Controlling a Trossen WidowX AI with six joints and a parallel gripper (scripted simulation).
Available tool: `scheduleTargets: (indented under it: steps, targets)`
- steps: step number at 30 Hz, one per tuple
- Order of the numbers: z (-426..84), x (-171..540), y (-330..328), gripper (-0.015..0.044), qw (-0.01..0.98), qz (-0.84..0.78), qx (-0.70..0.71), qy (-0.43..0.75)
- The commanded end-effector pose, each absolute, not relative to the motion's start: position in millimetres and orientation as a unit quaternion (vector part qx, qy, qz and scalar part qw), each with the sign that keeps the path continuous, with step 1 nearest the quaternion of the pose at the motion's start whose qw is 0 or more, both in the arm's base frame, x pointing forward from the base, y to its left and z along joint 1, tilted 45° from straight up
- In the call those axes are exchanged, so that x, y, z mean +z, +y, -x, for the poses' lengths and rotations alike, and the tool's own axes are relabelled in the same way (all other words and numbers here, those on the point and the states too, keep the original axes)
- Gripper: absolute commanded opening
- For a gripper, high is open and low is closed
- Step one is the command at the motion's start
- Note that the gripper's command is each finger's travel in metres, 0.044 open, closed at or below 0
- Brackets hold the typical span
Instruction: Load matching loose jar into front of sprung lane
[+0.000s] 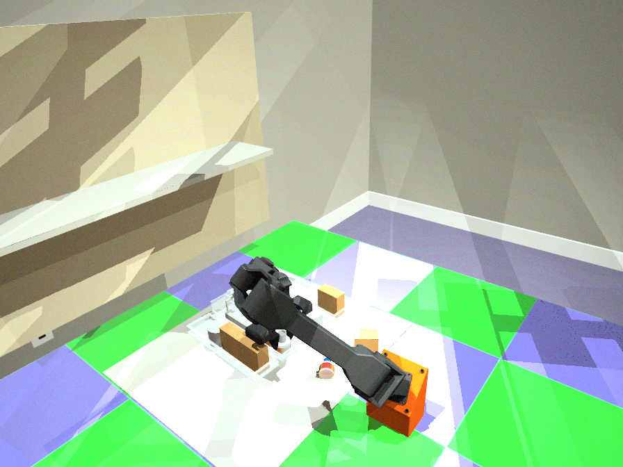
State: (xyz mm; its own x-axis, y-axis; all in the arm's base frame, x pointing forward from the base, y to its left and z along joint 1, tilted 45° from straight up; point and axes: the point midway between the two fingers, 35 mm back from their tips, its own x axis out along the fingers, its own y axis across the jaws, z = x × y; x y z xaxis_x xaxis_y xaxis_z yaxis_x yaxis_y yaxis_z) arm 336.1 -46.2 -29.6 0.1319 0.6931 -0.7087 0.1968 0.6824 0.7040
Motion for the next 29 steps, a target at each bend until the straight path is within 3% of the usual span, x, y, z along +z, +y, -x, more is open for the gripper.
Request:
scheduleTargets:
  steps: [1,15,29]
  targets:
    - [-336,-30,-46,0.0308,0.665,-0.351,0.188,0.632]
    - [-330,-15,-60,0.0308,0.665,-0.351,0.188,0.632]
    - [-287,-13,-52,0.0308,0.665,-0.351,0.187,0.633]
